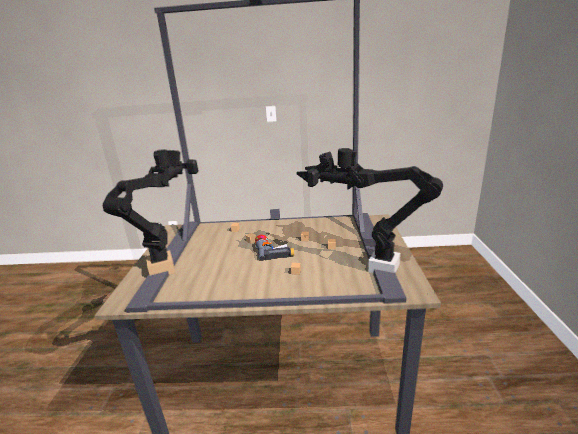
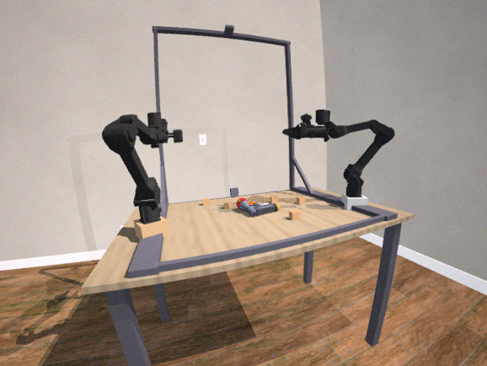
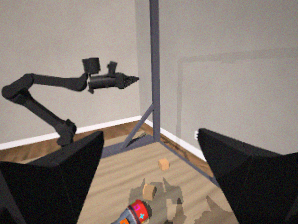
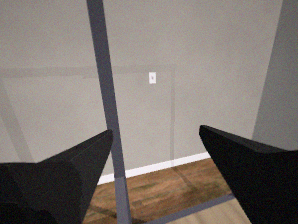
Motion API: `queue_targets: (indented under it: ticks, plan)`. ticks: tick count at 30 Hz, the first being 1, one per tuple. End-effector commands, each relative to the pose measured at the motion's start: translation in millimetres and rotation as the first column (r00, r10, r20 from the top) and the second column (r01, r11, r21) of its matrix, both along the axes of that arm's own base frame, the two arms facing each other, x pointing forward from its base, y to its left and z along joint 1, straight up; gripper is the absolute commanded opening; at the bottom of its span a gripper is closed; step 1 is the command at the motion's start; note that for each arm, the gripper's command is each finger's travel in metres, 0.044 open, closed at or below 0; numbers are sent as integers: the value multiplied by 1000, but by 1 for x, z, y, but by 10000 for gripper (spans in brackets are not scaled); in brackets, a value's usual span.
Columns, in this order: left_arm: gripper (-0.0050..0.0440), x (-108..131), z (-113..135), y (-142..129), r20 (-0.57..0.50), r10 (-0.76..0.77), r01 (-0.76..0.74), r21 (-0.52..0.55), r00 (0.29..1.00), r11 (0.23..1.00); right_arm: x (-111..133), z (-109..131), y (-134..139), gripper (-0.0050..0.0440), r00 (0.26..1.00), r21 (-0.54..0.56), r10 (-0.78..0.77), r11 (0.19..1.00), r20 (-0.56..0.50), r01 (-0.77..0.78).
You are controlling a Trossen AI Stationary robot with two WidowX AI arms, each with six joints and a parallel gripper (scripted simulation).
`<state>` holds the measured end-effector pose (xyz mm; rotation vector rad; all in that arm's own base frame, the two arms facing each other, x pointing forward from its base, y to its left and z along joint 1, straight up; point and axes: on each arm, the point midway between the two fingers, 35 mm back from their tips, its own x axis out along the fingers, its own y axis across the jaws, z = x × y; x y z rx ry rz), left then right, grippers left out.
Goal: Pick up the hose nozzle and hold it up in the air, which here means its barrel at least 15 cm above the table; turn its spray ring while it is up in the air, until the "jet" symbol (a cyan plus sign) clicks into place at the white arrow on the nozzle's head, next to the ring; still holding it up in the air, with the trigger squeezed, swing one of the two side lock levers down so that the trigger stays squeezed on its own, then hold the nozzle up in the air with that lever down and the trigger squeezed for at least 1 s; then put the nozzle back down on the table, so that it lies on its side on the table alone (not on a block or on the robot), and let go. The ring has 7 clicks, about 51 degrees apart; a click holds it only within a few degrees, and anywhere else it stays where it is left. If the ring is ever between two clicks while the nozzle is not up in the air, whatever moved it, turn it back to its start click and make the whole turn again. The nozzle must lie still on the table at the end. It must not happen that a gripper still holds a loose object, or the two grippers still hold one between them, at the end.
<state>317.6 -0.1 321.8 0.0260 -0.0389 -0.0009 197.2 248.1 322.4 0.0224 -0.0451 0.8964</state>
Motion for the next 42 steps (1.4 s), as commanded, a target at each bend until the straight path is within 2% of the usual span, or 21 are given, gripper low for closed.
queue_targets:
  ticks: [1,5,7,11,22,24,31,39,41,42]
  plan:
    - [367,12,2,3,-43,10,-6,104,999,995,0,8,-2,408,1000,17,-6,1000,12,5]
    - [367,28,-10,6,-139,19,19,273,990,962,0,8,-2,408,1000,17,-6,1000,12,5]
    - [367,28,-10,6,-139,19,19,273,990,962,0,8,-2,408,1000,17,-6,1000,12,5]
    - [367,42,-21,9,-217,28,62,396,976,916,0,8,-2,408,1000,17,-6,1000,12,5]
    - [367,75,-55,19,-421,51,264,653,906,710,0,8,-2,408,1000,17,-6,1000,12,5]
    - [367,75,-55,19,-421,51,264,653,906,710,0,8,-2,408,1000,17,-6,1000,12,5]
    - [367,92,-80,26,-538,57,430,728,841,533,0,8,-2,408,1000,17,-6,1000,12,5]
    - [367,107,-110,34,-659,57,617,727,750,302,0,8,-2,408,1000,17,-6,1000,12,5]
    - [367,107,-110,34,-659,57,617,727,750,302,0,8,-2,408,1000,17,-6,1000,12,5]
    - [367,109,-114,35,-673,57,638,721,737,271,0,8,-2,408,1000,17,-6,1000,12,5]
